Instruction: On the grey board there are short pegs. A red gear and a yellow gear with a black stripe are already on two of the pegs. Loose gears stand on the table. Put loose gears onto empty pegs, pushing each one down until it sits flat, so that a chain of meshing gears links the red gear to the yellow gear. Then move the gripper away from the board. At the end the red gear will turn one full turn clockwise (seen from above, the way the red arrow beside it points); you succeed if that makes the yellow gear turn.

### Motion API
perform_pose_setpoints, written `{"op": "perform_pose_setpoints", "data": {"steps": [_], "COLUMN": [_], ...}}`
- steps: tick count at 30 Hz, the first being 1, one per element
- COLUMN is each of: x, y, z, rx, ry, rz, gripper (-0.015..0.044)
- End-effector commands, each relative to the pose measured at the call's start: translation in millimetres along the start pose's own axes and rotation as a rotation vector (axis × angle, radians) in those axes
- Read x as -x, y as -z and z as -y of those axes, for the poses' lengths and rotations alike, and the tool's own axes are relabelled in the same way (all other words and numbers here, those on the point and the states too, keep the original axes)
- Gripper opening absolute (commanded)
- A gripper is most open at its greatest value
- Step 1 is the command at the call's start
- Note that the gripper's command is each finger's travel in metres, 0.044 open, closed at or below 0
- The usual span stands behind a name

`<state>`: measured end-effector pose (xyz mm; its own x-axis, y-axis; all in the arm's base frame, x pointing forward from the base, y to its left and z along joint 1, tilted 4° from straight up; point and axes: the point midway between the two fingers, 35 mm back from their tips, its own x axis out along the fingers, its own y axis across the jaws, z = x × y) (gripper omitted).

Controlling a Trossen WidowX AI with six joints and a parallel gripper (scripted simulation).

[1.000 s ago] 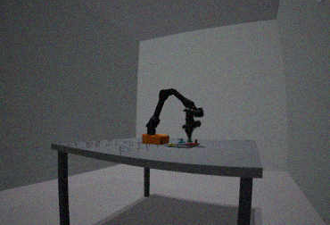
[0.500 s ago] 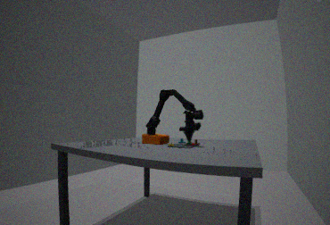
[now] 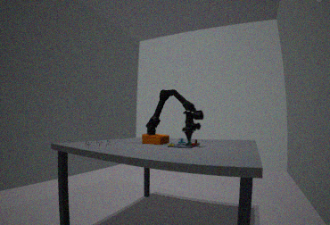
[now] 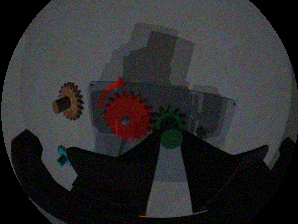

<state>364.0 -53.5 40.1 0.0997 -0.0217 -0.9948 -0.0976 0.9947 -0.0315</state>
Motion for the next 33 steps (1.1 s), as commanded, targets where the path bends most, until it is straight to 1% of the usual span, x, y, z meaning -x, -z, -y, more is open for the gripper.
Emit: {"op": "perform_pose_setpoints", "data": {"steps": [1,4,8,13,27,33], "x": [-1.4,-2.1,-2.4,-3.0,-5.0,-5.3], "y": [0.3,-0.1,-0.6,-0.7,-0.1,-0.9], "z": [0.0,0.6,0.5,-0.2,0.4,0.0], "rx": [0.099,0.161,0.136,0.042,-0.334,-0.32], "ry": [-0.002,-0.002,-0.002,-0.002,-0.002,-0.002], "rz": [0.0,0.0,0.0,0.0,0.0,0.0], "gripper": [0.0,0.0,0.0,0.0,0.0,0.0]}}
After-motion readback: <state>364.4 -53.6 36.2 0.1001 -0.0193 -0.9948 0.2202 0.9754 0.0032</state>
